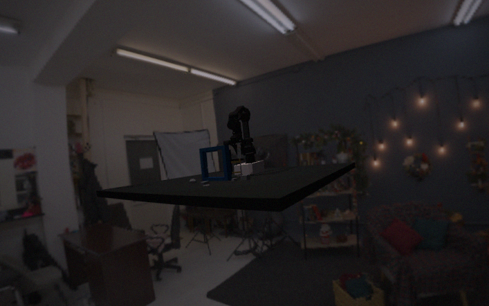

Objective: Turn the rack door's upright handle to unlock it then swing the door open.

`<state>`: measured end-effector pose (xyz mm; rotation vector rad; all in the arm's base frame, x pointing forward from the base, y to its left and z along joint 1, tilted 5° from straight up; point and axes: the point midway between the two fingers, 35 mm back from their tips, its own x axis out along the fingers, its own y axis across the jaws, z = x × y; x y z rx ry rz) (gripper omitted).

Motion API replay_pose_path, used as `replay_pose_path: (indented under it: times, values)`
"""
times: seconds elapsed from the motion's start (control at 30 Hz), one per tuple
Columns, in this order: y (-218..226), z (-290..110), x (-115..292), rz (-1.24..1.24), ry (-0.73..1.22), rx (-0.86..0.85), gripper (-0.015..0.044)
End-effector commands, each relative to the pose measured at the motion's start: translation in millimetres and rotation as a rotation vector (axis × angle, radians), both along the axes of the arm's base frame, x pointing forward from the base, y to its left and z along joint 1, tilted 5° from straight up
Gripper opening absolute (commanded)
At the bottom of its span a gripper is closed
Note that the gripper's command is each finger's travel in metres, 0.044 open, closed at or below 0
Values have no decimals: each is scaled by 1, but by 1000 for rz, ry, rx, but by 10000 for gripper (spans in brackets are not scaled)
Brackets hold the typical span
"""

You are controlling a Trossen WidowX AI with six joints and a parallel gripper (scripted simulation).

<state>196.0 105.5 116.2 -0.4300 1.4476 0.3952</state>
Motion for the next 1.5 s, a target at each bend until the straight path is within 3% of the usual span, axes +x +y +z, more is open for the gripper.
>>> replay_pose_path:
  times: [0.0,1.47]
  values:
    - [4,0,1,-65,-10,-2,21]
    - [82,0,-3,-579,-9,50,21]
